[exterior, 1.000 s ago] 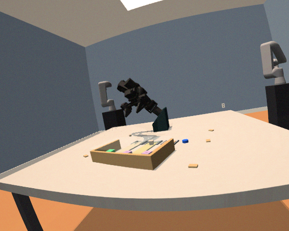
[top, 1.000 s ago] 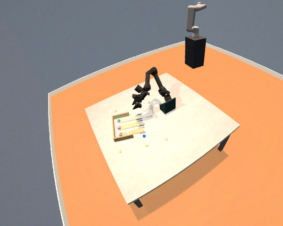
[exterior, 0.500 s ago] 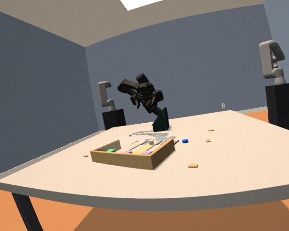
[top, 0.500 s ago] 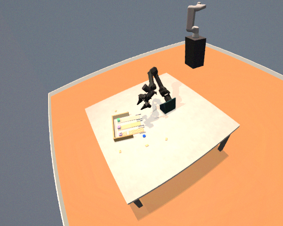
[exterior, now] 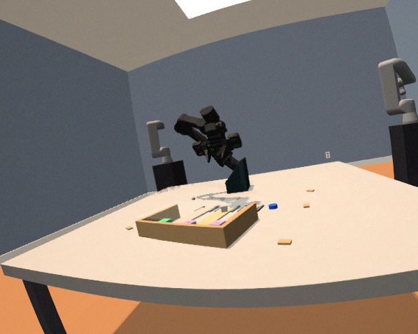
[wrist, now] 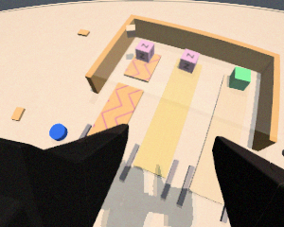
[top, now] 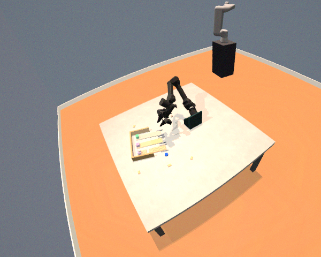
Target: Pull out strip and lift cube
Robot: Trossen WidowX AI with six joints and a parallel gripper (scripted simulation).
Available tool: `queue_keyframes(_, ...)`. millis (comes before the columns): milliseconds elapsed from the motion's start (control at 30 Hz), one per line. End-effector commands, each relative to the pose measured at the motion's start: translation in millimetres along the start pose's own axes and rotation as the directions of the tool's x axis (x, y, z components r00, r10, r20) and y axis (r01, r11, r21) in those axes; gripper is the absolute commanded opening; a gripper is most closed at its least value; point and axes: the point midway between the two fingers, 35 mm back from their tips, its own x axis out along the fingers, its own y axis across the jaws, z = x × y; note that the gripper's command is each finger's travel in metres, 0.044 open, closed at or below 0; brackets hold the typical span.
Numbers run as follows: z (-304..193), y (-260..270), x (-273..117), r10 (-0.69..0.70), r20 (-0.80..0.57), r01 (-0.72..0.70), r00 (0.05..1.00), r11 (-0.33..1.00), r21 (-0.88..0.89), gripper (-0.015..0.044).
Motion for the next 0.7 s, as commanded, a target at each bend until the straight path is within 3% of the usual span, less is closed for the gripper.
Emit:
queue_keyframes(0,3.4,6.9,23.7,0.01,-0.125,-0.006,0.992,1.0,0.029,0.0164)
queue_keyframes(200,-0.3,10.0,61.8,0.006,-0.356,0.027,0.935,0.996,0.087,0.0006)
queue_keyframes(500,-25.4,3.2,104.7,-0.024,-0.679,0.165,0.733,0.976,0.143,0.0)
queue_keyframes(667,-30.9,1.3,109.2,-0.031,-0.724,0.195,0.689,0.97,0.144,0.0)
